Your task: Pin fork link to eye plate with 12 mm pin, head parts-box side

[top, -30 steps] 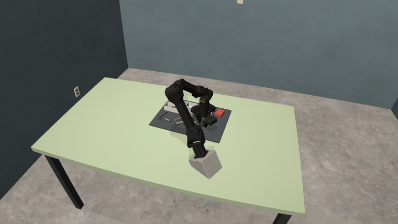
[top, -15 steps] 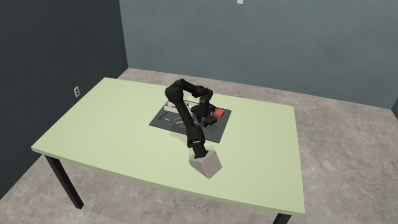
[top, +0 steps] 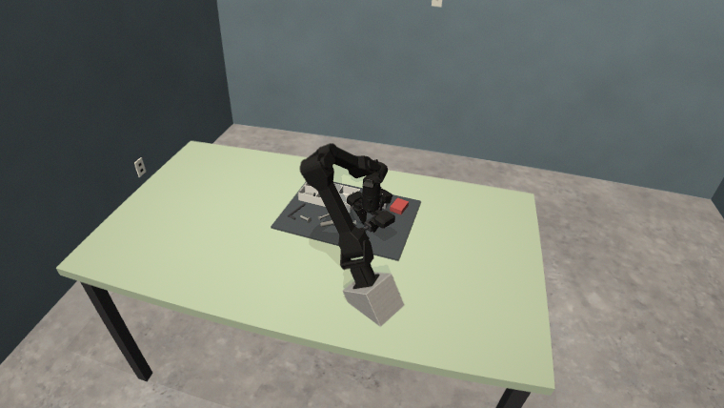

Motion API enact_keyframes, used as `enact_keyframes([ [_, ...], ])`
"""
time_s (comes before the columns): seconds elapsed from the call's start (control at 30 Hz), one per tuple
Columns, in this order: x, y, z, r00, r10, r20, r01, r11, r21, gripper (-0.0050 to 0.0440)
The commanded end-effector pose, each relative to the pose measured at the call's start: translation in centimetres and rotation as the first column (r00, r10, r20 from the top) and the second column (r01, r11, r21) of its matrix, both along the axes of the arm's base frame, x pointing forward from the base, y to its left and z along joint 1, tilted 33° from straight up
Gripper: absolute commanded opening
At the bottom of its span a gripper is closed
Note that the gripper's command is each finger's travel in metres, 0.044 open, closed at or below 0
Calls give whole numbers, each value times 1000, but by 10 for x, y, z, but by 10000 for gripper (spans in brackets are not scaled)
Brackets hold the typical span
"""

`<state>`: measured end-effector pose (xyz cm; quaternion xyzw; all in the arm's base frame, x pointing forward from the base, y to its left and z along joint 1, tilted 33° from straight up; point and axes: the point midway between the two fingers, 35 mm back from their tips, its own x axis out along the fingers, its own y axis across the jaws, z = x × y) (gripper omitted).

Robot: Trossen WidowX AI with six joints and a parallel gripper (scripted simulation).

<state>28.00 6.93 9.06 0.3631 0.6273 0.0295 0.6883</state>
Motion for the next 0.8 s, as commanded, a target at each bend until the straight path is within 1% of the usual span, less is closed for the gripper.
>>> enact_keyframes([
  [0.0, 0, 0, 0, 1000, -5, 2, 5, 1000, -3, 250],
  [0.3, 0, 0, 0, 1000, -5, 2, 5, 1000, -3, 250],
  [0.33, 0, 0, 0, 1000, -5, 2, 5, 1000, -3, -50],
  [0.77, 0, 0, 1, 1000, -4, 2, 4, 1000, 1, -50],
])
